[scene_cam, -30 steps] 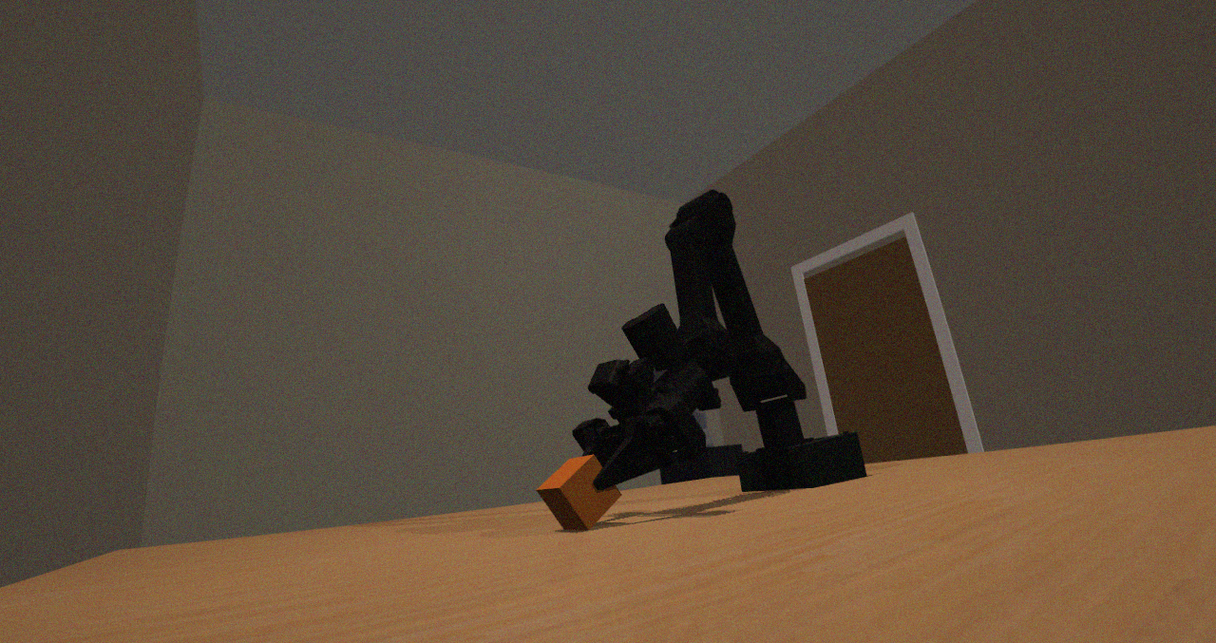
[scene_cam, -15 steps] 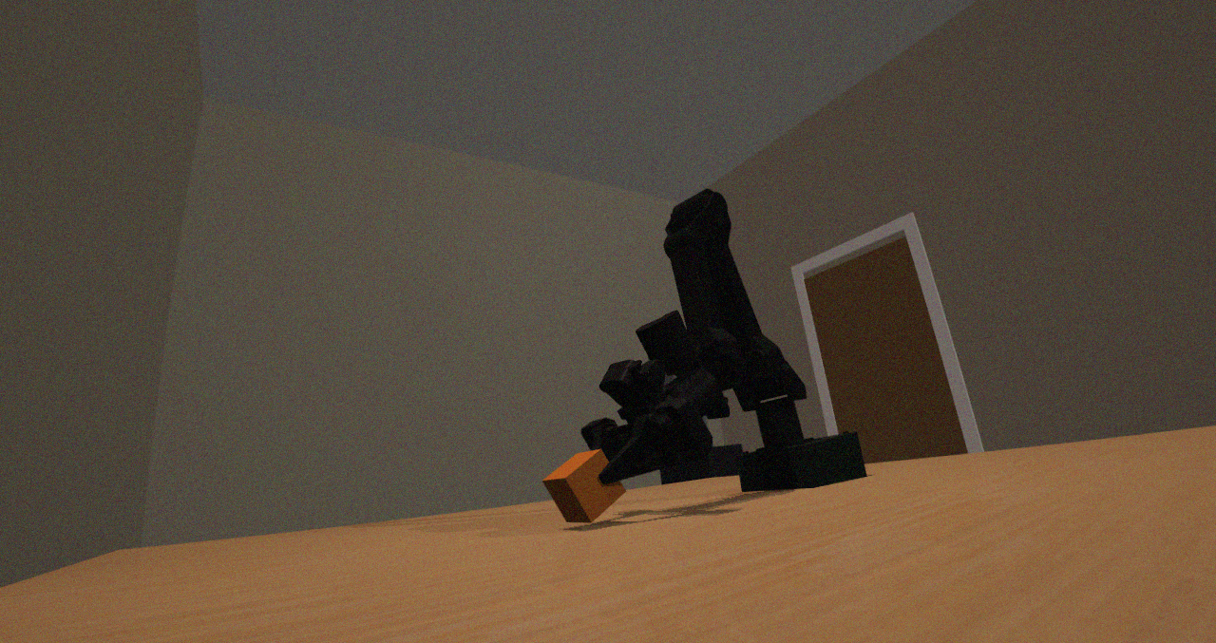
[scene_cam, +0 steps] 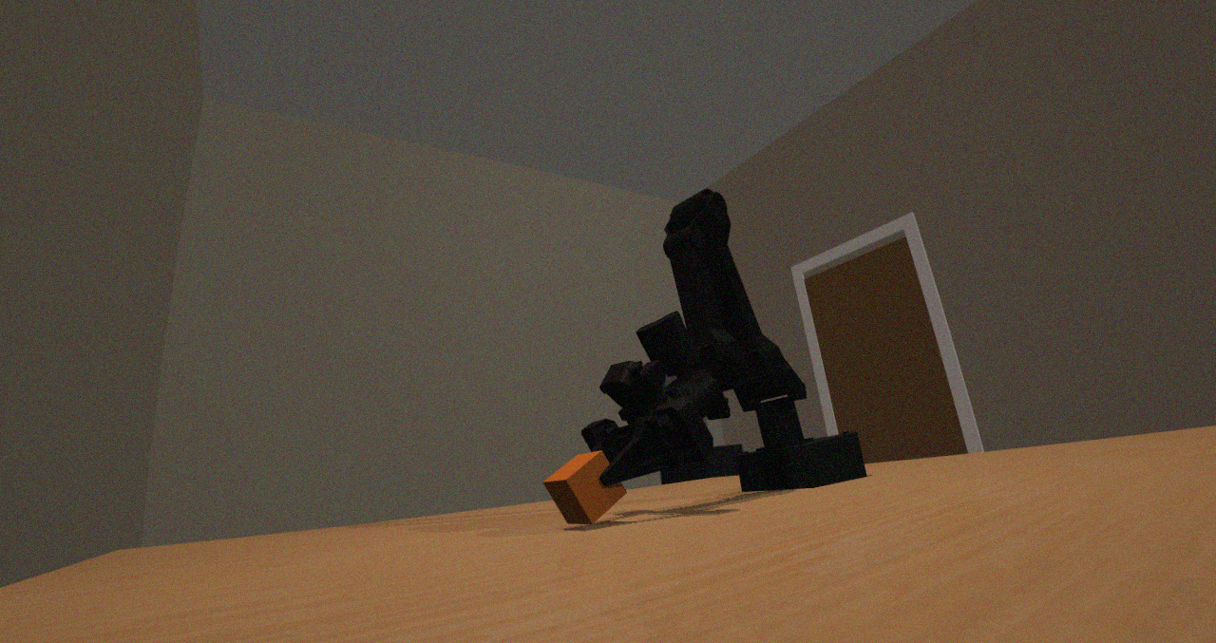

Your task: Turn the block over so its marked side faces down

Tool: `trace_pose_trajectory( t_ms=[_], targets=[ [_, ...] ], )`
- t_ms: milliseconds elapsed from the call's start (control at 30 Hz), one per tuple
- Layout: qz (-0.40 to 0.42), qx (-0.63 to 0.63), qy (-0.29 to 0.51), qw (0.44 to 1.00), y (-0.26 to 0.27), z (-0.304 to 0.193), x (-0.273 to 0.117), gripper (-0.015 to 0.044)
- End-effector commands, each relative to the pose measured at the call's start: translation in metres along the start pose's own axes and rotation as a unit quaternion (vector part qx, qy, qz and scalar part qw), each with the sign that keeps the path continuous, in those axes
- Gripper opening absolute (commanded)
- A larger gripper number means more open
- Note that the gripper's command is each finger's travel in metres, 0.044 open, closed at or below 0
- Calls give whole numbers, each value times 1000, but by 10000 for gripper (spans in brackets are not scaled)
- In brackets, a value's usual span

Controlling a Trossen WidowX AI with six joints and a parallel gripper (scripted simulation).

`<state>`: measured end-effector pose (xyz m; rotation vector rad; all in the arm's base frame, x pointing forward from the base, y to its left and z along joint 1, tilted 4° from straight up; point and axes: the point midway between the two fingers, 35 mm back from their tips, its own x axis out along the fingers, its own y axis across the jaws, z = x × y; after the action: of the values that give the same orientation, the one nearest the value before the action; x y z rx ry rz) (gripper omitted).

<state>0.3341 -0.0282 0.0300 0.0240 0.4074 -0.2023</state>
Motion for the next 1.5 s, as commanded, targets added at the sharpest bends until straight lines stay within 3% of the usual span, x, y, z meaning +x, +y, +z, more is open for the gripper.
trace_pose_trajectory(
  t_ms=[0,200,1300,1467],
  targets=[
    [-3,-2,-2,1000,-1,1,0,289],
    [-3,-2,-2,1000,-1,1,0,440],
    [-3,-2,-2,1000,-1,1,0,440],
    [0,-3,57,998,3,6,11,440]
  ],
)
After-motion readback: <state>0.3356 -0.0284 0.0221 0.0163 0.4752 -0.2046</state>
